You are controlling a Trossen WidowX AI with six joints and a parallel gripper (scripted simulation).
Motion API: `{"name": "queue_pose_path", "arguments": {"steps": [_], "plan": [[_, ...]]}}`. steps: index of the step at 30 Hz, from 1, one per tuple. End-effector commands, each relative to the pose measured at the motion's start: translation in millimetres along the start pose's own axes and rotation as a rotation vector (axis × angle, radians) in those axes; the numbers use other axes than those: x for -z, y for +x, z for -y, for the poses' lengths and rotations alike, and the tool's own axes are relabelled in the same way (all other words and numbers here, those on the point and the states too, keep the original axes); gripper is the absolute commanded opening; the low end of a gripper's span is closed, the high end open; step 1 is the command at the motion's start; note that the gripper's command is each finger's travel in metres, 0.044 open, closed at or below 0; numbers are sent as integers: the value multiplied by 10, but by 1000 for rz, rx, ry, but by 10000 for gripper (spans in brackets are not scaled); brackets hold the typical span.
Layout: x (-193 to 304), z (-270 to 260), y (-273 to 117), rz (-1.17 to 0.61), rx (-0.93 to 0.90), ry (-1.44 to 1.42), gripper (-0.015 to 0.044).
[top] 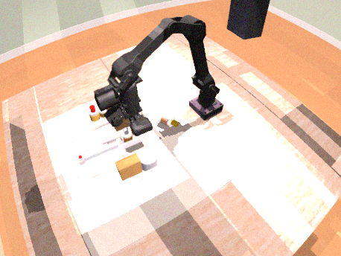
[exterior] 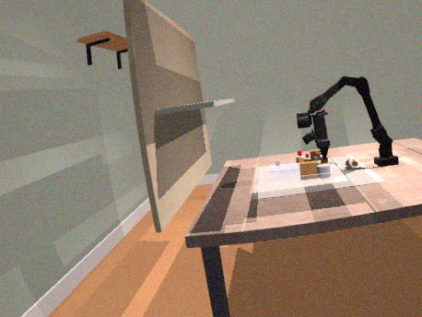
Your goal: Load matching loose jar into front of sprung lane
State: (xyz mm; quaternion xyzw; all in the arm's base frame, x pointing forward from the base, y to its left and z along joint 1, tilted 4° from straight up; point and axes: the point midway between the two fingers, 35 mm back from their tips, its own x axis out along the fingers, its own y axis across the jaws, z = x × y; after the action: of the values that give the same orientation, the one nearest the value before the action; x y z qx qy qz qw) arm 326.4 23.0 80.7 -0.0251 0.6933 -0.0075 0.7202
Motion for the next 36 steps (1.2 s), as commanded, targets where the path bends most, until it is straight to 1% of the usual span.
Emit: {"name": "queue_pose_path", "arguments": {"steps": [1, 36], "plan": [[-81, 11, -39, 30, 3, 1, 0], [-123, 11, -36, 31, 3, 1, 0]]}}
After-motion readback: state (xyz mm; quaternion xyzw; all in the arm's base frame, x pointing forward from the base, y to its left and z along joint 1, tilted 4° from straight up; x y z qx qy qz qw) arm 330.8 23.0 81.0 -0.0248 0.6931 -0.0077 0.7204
